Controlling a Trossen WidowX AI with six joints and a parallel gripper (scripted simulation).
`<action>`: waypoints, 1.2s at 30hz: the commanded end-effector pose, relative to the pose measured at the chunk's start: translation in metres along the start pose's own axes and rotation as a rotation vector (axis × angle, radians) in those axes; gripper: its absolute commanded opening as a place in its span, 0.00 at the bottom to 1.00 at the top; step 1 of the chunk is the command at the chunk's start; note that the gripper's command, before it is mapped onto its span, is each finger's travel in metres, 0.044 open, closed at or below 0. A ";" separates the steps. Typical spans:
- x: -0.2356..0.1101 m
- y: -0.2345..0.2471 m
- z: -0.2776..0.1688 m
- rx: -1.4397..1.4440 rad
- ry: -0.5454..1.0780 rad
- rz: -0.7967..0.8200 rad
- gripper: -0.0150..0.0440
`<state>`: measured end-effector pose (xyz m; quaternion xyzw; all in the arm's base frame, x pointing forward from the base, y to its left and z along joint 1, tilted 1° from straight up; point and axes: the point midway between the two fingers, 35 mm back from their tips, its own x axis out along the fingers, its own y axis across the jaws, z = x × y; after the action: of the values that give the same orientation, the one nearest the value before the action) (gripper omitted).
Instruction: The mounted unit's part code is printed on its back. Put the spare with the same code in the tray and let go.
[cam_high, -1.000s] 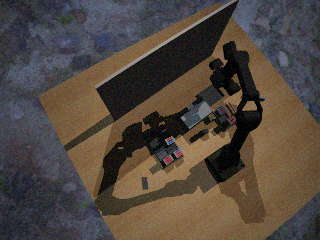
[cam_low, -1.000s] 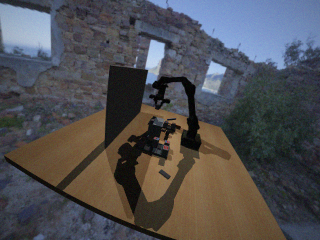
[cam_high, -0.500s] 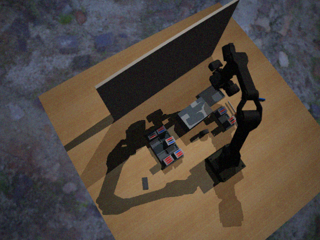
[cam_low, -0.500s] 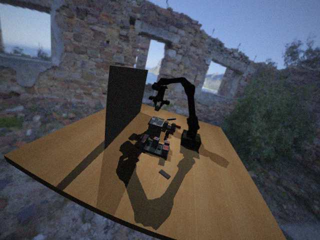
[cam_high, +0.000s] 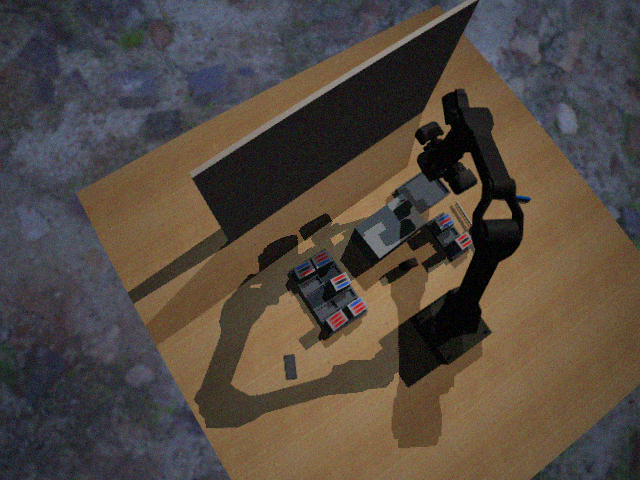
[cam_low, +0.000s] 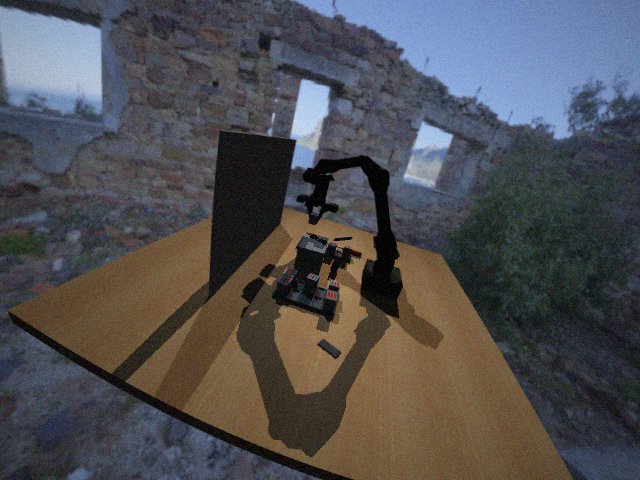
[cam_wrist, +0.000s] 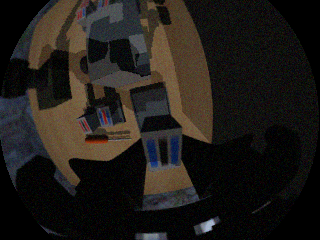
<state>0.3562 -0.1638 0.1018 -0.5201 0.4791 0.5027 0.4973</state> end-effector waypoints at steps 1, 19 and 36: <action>0.004 0.000 0.000 -0.005 0.002 0.001 0.25; 0.021 -0.001 -0.001 -0.005 0.002 0.001 0.25; 0.036 -0.001 -0.001 -0.005 0.002 0.001 0.25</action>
<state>0.3587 -0.1645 0.0688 -0.5204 0.4788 0.5029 0.4971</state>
